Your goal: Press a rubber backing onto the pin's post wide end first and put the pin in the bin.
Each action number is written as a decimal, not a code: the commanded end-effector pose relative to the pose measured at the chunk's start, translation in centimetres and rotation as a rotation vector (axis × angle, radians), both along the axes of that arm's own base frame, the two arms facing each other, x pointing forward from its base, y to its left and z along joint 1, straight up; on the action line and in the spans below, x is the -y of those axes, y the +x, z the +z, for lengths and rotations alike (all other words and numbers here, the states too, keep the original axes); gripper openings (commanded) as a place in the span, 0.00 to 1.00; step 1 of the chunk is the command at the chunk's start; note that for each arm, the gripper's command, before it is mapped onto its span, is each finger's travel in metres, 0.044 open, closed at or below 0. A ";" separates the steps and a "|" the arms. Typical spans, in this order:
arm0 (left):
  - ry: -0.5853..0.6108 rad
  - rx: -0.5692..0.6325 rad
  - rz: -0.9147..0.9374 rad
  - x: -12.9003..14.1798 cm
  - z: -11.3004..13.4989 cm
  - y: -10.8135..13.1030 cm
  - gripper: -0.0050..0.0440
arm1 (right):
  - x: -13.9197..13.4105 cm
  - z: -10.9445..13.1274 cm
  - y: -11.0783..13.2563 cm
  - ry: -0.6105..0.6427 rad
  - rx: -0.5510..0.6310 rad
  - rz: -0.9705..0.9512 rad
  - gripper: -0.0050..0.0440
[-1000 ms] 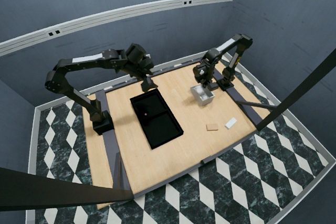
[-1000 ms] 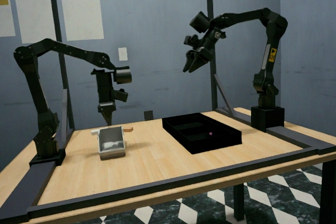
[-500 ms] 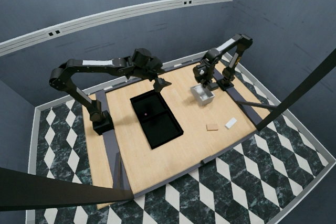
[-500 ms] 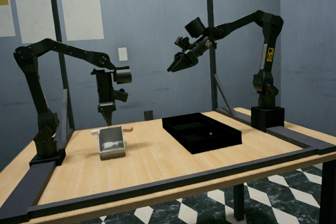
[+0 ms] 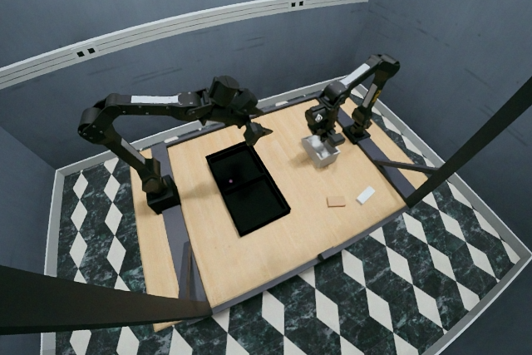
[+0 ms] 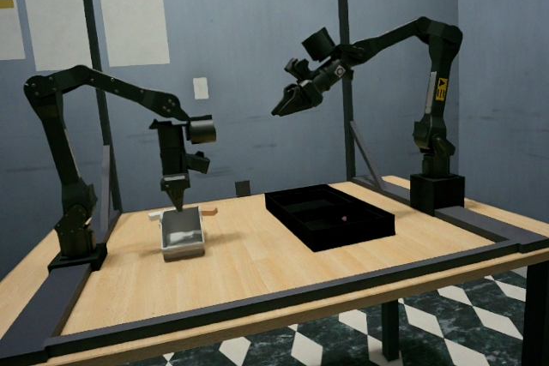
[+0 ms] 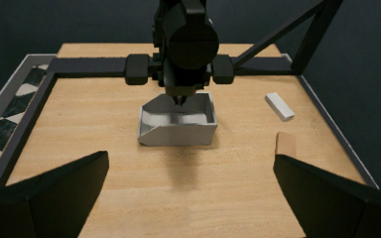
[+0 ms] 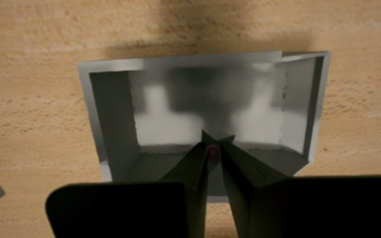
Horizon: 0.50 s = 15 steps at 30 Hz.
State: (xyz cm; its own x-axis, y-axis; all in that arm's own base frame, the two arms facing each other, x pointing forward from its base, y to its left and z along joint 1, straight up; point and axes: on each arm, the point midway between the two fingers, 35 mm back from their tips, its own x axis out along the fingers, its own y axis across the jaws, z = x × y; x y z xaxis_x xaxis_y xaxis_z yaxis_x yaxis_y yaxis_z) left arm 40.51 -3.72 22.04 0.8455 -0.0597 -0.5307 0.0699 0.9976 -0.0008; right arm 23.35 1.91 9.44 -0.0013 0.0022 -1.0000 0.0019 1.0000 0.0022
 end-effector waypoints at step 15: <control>-0.002 0.023 0.000 0.0 0.9 0.0 1.00 | 0.0 -4.0 0.2 0.000 0.004 0.000 0.00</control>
